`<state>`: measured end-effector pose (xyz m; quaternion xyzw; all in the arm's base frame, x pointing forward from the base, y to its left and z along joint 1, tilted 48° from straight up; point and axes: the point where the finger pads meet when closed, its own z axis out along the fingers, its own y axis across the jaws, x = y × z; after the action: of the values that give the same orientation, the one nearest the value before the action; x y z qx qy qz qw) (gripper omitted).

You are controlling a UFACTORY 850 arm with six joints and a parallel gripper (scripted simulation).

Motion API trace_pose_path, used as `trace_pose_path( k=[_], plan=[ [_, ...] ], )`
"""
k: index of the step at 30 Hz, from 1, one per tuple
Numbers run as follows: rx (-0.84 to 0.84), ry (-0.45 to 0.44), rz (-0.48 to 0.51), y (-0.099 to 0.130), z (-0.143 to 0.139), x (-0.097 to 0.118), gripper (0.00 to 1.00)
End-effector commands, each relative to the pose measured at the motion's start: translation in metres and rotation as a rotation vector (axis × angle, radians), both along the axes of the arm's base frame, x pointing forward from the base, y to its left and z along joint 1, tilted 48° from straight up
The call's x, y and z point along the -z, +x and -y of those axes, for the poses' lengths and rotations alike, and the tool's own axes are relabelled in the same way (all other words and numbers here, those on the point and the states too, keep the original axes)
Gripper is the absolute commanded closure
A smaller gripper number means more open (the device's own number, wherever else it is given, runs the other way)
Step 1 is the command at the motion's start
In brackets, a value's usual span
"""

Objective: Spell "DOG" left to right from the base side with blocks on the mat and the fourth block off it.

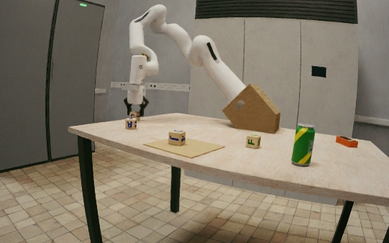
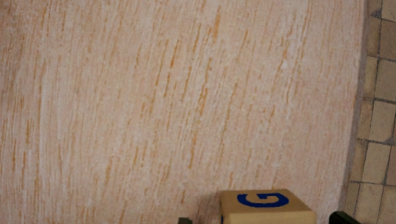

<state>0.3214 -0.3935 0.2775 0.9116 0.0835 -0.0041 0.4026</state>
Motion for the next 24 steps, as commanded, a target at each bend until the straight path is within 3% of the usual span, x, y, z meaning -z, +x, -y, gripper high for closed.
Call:
trace_pose_path(
  k=[1, 24],
  plan=[
    [-0.001, -0.002, 0.002, 0.0012, 0.0069, 0.0055, 0.13],
    [-0.001, -0.002, 0.002, 0.0017, 0.0132, 0.0113, 0.13]
  ],
)
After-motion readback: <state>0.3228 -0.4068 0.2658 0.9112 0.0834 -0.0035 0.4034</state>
